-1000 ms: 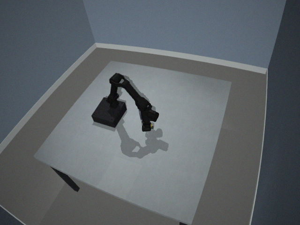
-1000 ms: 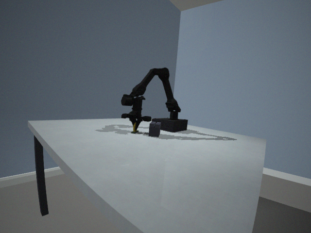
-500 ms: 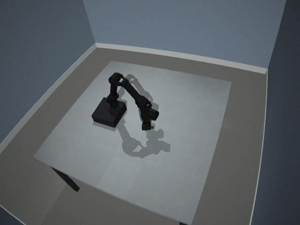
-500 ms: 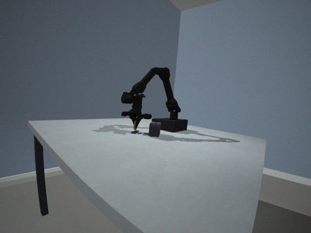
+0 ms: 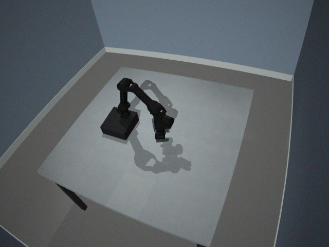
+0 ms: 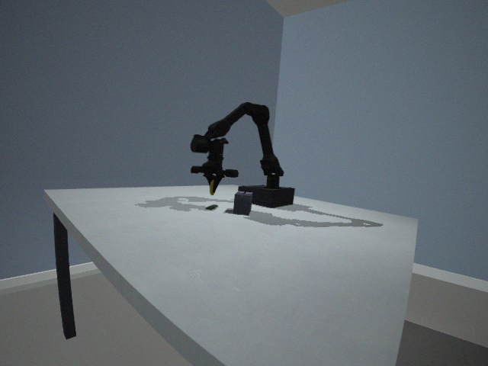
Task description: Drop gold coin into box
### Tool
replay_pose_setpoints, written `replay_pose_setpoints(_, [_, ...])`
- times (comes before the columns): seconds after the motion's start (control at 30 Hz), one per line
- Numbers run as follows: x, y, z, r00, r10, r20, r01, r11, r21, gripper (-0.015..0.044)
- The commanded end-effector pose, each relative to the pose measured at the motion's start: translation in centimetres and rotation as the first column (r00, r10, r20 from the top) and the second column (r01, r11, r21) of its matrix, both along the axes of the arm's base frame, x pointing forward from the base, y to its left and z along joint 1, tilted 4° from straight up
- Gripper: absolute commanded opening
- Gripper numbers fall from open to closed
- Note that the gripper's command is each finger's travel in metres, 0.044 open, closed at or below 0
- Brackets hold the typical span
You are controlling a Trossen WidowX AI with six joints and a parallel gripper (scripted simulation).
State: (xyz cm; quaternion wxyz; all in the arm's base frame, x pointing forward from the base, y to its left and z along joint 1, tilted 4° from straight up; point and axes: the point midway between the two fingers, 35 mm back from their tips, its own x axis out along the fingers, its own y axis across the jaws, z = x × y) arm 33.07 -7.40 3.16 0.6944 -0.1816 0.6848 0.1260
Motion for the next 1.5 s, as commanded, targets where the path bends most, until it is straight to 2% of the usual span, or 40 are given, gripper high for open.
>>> replay_pose_setpoints(0.0, [0.1,0.1,1.3,1.0,-0.004,0.011,0.004,1.0,0.001,0.0])
replay_pose_setpoints(0.47, [-0.3,0.3,4.2,1.0,0.001,0.01,-0.001,1.0,0.001,0.0])
replay_pose_setpoints(0.67, [0.0,0.1,4.3,0.991,0.135,0.0,-0.135,0.991,-0.004,0.0])
replay_pose_setpoints(0.83, [0.0,0.2,4.3,0.99,0.141,0.0,-0.141,0.99,-0.004,0.0])
replay_pose_setpoints(1.47, [-1.8,4.6,4.1,0.99,0.141,-0.001,-0.141,0.99,0.002,0.0])
